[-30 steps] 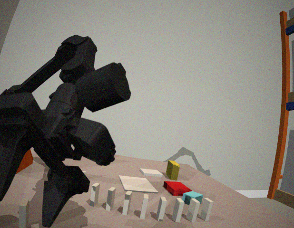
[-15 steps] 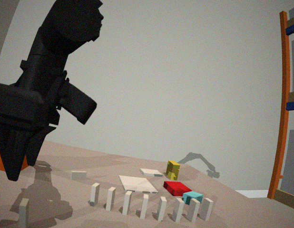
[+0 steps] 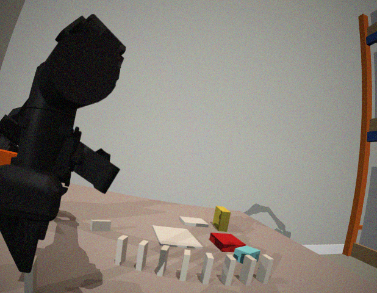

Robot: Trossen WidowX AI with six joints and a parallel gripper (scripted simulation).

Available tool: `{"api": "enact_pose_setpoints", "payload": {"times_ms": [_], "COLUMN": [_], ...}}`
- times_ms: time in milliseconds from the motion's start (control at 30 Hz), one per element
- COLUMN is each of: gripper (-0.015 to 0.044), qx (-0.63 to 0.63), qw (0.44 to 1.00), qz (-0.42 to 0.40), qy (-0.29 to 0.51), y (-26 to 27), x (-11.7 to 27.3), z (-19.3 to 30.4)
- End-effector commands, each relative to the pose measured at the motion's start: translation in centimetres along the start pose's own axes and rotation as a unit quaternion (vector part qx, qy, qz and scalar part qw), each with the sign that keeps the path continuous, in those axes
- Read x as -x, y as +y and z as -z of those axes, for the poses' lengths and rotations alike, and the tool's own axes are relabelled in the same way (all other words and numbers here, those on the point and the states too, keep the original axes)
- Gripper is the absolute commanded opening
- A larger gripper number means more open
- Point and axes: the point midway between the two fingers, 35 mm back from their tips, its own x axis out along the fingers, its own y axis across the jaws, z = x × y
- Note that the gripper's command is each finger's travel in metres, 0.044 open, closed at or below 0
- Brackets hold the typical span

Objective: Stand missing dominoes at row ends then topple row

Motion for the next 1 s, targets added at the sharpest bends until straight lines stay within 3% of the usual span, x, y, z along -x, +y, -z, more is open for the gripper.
{"api": "enact_pose_setpoints", "payload": {"times_ms": [0, 467, 867, 967], "gripper": [0.044, 0.044, 0.0125, 0.0107], "qx": [-0.006, -0.006, -0.006, -0.006], "qw": [1.0, 1.0, 1.0, 1.0], "qz": [-0.01, -0.01, -0.01, -0.01], "qy": [0.002, 0.001, 0.001, 0.001], "y": [0.5, 0.5, 0.5, 0.5], "x": [-2.1, -3.6, -3.6, -3.6], "z": [0.3, 0.3, 0.3, 0.3]}}
